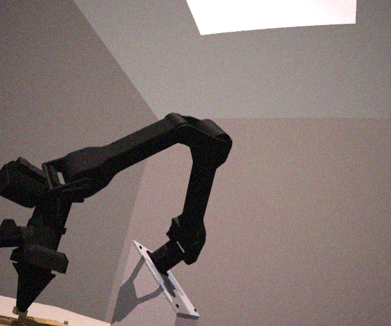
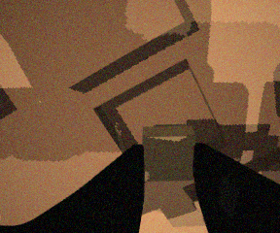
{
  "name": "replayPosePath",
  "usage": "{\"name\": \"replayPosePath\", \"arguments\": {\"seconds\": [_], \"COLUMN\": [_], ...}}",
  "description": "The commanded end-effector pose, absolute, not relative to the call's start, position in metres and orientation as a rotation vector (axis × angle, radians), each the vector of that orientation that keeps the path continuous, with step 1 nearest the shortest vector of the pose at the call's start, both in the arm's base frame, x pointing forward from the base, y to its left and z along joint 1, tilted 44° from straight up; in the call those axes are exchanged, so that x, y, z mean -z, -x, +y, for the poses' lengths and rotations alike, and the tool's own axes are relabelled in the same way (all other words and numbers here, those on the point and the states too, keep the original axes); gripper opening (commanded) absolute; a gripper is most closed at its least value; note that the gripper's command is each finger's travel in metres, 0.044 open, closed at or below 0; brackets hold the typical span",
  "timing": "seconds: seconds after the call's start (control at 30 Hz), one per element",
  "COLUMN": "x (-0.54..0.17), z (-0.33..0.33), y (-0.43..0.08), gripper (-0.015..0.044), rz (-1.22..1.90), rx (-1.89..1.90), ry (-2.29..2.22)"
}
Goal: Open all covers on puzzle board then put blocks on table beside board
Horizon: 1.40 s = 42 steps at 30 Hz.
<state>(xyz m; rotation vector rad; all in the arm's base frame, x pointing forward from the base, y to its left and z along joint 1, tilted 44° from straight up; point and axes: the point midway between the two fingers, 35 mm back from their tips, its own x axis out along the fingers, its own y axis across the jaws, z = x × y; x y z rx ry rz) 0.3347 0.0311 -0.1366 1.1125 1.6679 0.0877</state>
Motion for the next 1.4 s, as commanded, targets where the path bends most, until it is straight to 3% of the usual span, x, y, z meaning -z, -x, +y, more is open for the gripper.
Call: {"name": "replayPosePath", "arguments": {"seconds": [0.0,0.9,1.37], "x": [0.132,0.091,0.113], "z": [0.026,-0.014,-0.045], "y": [-0.335,-0.334,-0.308], "gripper": [0.008,0.008,0.008], "rz": [1.664,1.663,1.657], "rx": [-0.088,-0.086,-0.062], "ry": [-1.105,-1.105,-1.094]}}
